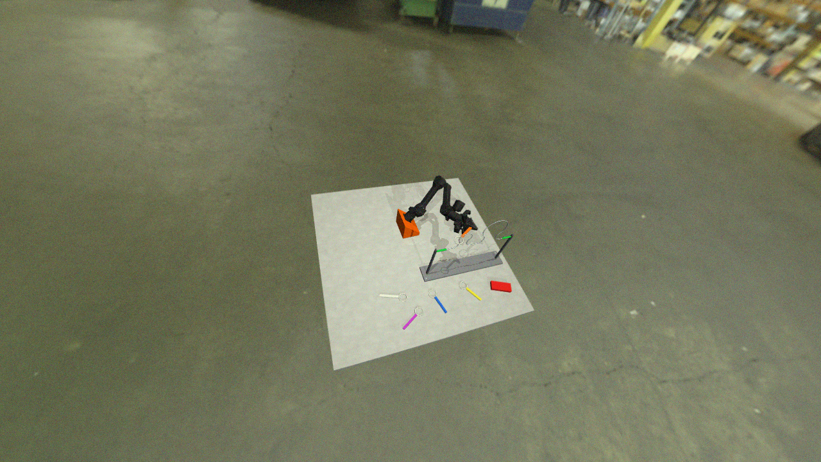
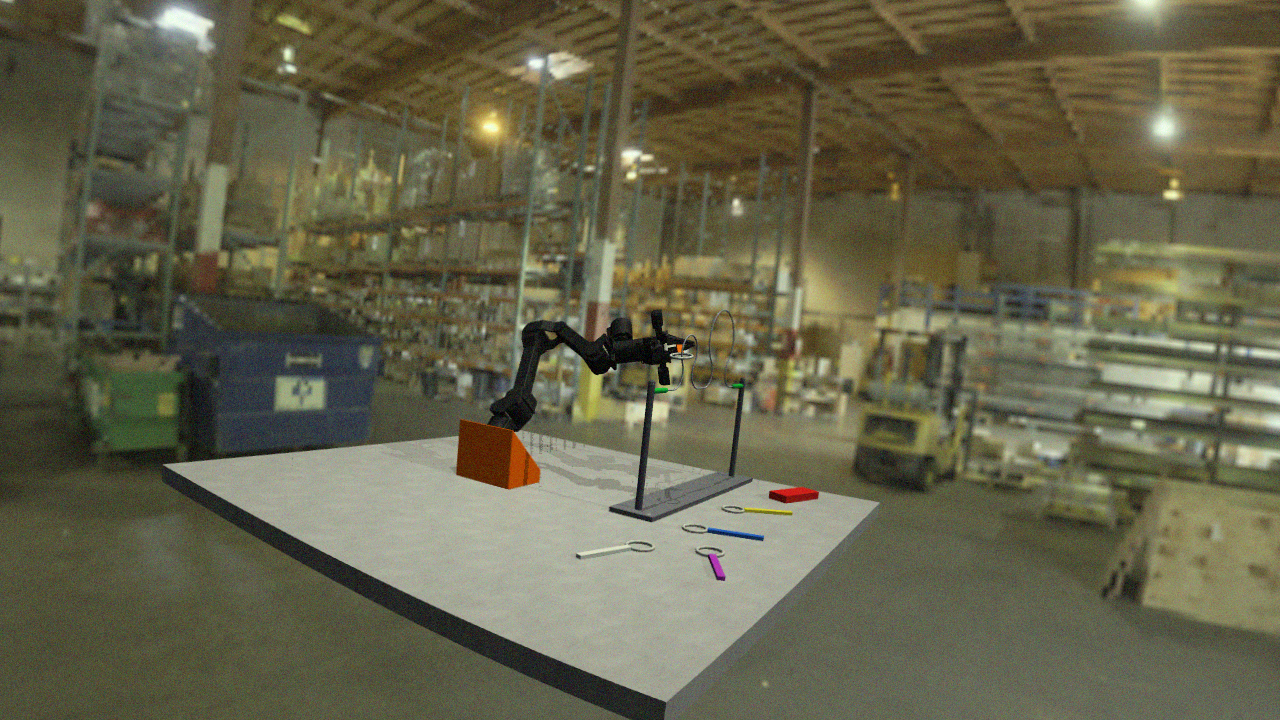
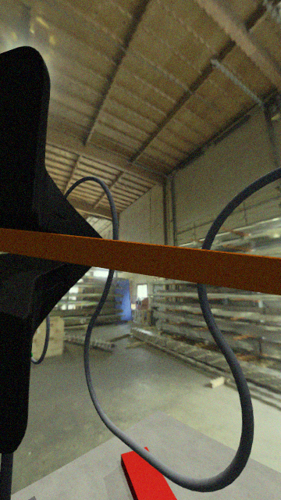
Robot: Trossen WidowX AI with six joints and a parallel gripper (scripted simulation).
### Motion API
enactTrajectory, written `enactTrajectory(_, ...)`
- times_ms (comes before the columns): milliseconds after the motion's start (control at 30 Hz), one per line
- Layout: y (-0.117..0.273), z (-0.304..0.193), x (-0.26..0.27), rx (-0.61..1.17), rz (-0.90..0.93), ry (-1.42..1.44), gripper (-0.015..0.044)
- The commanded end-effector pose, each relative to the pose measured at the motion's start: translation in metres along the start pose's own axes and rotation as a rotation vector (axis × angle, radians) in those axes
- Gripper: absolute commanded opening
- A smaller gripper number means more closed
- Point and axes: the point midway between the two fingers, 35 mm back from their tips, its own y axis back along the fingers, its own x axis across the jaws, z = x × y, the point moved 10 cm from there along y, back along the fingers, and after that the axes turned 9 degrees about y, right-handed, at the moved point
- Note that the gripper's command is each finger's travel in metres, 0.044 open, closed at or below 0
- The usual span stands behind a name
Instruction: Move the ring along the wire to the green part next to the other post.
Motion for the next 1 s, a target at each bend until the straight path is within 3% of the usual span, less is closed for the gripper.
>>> enactTrajectory(0,-0.001,-0.001,0.001,-0.013,0.041,-0.071,-0.015)
enactTrajectory(467,-0.002,-0.006,-0.004,-0.032,0.096,-0.17,-0.015)
enactTrajectory(967,0.0,-0.012,-0.03,0.003,0.013,-0.015,-0.015)
